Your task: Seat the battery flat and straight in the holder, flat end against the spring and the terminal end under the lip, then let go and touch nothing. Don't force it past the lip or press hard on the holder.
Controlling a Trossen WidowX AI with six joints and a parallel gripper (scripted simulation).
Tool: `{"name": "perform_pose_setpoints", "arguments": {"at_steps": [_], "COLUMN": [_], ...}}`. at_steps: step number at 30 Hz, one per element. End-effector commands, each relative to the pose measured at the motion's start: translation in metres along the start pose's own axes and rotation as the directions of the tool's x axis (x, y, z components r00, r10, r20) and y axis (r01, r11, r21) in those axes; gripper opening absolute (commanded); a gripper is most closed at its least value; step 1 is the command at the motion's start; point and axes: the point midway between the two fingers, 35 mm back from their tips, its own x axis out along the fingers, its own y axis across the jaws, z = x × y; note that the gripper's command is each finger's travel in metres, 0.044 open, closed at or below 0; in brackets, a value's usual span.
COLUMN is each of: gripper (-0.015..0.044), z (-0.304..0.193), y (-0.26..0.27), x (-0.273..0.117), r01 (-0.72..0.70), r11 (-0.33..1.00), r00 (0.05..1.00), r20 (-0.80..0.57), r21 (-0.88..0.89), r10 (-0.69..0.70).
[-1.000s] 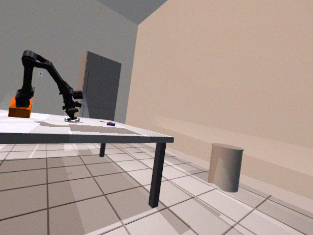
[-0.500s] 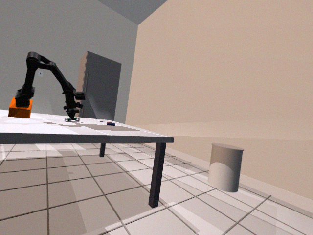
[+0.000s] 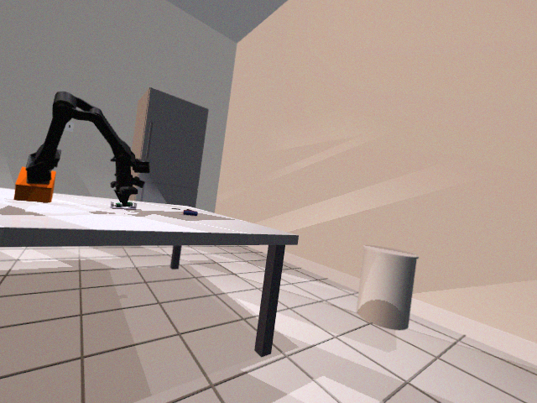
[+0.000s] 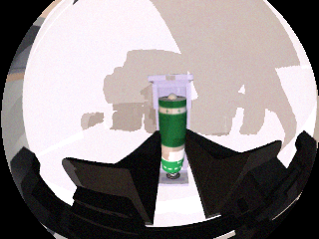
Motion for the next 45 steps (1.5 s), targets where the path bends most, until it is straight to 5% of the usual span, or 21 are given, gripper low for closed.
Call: {"name": "perform_pose_setpoints", "arguments": {"at_steps": [1,45], "gripper": [0.0066,0.0066], "z": [-0.005,0.010], "y": [0.002,-0.002], "x": [0.003,0.005], "r01": [-0.002,-0.013], "r11": [1.000,1.000], "r00": [0.999,0.982], "r20": [-0.045,-0.187], "r21": [-0.008,0.006], "r10": [0.002,0.013]}}
